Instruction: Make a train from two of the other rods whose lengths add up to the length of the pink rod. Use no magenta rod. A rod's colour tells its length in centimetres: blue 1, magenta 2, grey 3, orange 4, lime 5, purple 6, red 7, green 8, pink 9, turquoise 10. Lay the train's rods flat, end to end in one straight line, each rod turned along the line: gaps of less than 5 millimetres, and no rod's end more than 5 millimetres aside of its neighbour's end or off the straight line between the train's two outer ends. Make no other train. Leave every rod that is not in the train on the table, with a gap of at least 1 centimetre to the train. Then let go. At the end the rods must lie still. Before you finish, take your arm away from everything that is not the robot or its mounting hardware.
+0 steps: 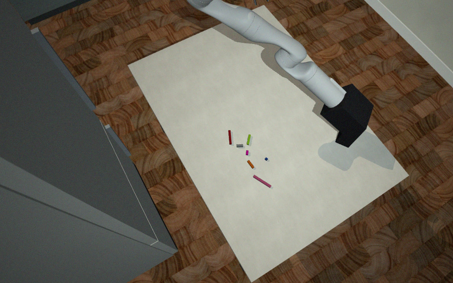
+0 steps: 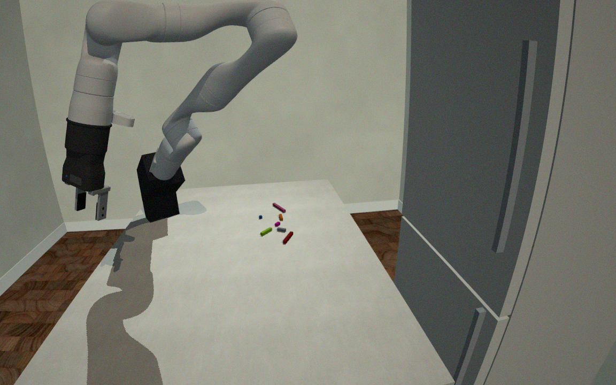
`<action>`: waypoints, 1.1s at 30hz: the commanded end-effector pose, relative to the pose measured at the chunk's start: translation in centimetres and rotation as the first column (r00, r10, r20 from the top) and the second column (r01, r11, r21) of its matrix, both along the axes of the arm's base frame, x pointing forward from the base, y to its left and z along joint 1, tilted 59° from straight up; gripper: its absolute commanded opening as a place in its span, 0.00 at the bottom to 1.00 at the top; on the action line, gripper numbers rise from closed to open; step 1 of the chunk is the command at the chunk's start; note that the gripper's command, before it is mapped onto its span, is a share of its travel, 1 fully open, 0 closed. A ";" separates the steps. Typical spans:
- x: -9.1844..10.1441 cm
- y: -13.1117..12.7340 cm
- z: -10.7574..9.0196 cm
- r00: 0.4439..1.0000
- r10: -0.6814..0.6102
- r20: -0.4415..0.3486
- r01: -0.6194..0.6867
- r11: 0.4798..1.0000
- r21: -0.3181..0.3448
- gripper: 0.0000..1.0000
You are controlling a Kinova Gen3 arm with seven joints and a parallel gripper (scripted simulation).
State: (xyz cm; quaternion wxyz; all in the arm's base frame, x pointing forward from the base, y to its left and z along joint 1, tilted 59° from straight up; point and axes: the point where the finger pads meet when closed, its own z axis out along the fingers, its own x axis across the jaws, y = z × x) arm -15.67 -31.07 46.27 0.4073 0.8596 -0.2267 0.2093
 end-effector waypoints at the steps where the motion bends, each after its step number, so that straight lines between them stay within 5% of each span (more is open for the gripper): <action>1: -0.1 0.0 0.0 1.000 -0.001 -0.001 0.001 1.000 -0.001 1.00; 23: 0.2 0.0 0.2 1.000 0.002 -0.003 -0.002 1.000 -0.006 1.00; 33: 2.9 0.4 2.6 0.999 0.045 -0.031 -0.047 0.997 -0.065 1.00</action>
